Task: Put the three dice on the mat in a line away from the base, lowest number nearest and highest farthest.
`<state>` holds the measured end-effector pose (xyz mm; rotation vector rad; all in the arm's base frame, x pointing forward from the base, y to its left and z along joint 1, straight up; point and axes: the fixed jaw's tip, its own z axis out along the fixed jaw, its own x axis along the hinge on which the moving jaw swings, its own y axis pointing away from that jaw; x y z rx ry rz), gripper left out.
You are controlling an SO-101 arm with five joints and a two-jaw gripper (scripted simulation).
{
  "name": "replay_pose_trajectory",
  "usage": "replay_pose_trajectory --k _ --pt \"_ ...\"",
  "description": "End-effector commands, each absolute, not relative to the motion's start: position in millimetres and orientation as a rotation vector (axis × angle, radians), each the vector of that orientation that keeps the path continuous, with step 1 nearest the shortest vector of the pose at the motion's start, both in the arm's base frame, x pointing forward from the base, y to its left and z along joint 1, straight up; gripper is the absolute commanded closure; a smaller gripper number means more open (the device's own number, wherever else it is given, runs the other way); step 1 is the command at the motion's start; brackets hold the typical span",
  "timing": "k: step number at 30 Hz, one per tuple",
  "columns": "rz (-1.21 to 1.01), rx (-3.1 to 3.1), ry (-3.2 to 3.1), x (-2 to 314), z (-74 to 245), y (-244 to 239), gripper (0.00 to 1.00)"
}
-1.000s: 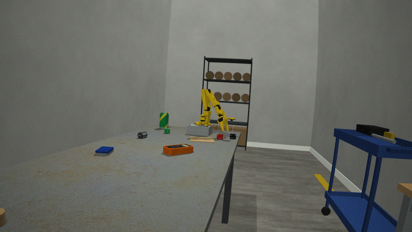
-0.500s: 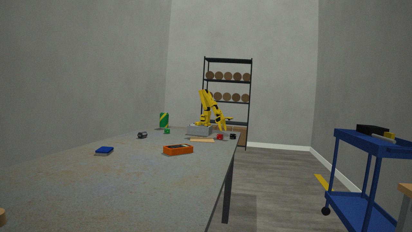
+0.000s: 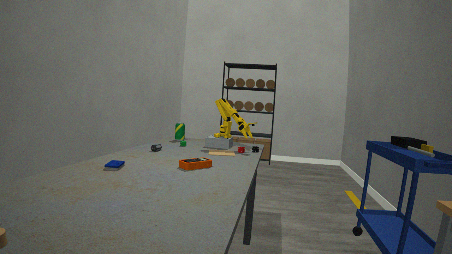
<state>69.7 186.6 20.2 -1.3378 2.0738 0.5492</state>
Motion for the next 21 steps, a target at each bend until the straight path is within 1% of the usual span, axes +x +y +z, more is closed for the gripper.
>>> replay_pose_trajectory --k 1,6,10,21 --pt "0.595 -1.302 2.022 70 33 191 0.65" --pt "0.672 -1.23 1.91 74 57 200 0.65" --pt "0.705 -1.196 1.858 75 69 203 0.65" --pt "0.713 -1.185 1.844 76 72 204 0.65"
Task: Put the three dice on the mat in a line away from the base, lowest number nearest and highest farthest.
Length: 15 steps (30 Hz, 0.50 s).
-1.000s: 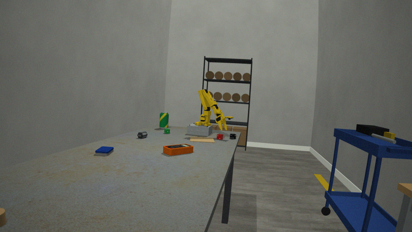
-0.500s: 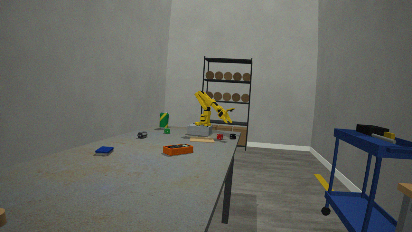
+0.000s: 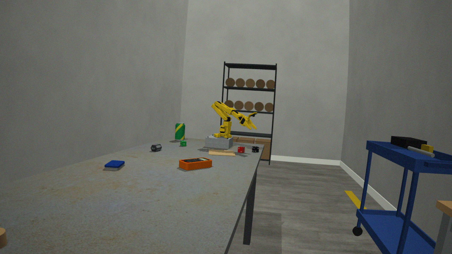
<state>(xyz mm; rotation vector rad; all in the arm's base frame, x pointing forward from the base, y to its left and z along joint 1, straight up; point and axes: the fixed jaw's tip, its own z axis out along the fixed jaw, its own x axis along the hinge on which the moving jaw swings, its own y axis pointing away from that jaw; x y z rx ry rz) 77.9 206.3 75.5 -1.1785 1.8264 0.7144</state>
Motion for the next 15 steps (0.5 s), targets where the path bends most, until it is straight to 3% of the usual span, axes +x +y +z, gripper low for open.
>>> replay_pose_trajectory --k 1,15 --pt "0.712 -1.184 1.845 76 72 204 0.65" --pt "0.634 -1.095 1.912 99 75 198 0.65"
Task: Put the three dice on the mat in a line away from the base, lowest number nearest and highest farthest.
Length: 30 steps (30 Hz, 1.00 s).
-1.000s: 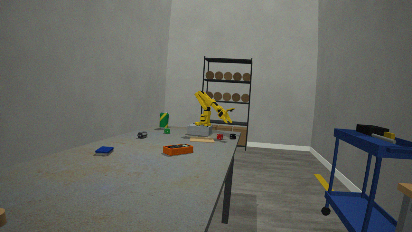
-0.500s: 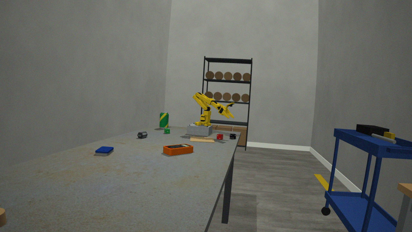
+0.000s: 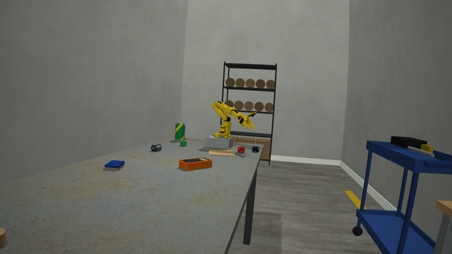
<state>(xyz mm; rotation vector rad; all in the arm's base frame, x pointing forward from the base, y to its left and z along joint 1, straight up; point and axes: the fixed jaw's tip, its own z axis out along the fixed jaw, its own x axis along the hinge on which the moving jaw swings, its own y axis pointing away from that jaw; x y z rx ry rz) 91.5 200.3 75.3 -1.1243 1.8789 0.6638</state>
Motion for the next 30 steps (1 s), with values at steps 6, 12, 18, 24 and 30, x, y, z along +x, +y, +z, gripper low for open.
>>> replay_pose_trajectory --k 6,12,18,24,30 --pt "0.54 -0.981 1.99 127 79 186 0.65" --pt "0.413 -0.812 2.094 164 84 162 0.65" --pt "0.315 -0.67 2.171 191 88 138 0.65" --pt "0.159 -0.414 2.285 226 93 87 0.65" --pt "0.008 -0.121 2.383 248 98 23 0.65"
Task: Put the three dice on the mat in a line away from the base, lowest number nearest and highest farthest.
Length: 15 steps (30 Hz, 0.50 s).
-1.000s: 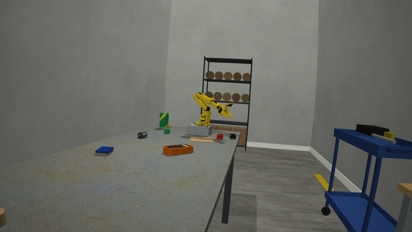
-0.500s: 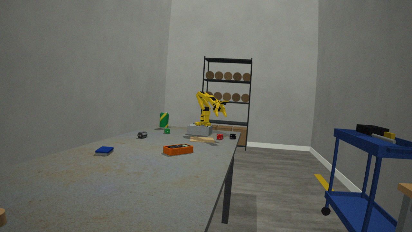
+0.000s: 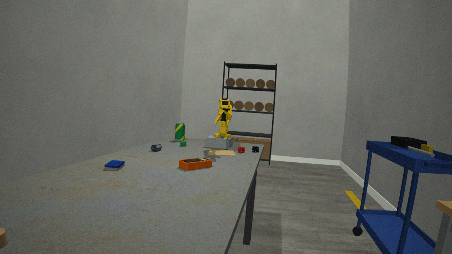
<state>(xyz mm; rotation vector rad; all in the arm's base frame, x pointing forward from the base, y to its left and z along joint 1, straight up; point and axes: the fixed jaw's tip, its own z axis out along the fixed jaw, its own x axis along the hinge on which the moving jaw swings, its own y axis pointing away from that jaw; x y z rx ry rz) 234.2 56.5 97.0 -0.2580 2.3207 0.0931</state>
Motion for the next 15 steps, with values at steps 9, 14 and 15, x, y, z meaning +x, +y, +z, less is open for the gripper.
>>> replay_pose_trajectory --k 9,14,15 --pt "-0.141 0.244 2.459 249 103 -59 0.65" --pt "-0.223 0.499 2.484 235 106 -112 0.65" --pt "-0.237 0.547 2.487 231 106 -122 0.65"
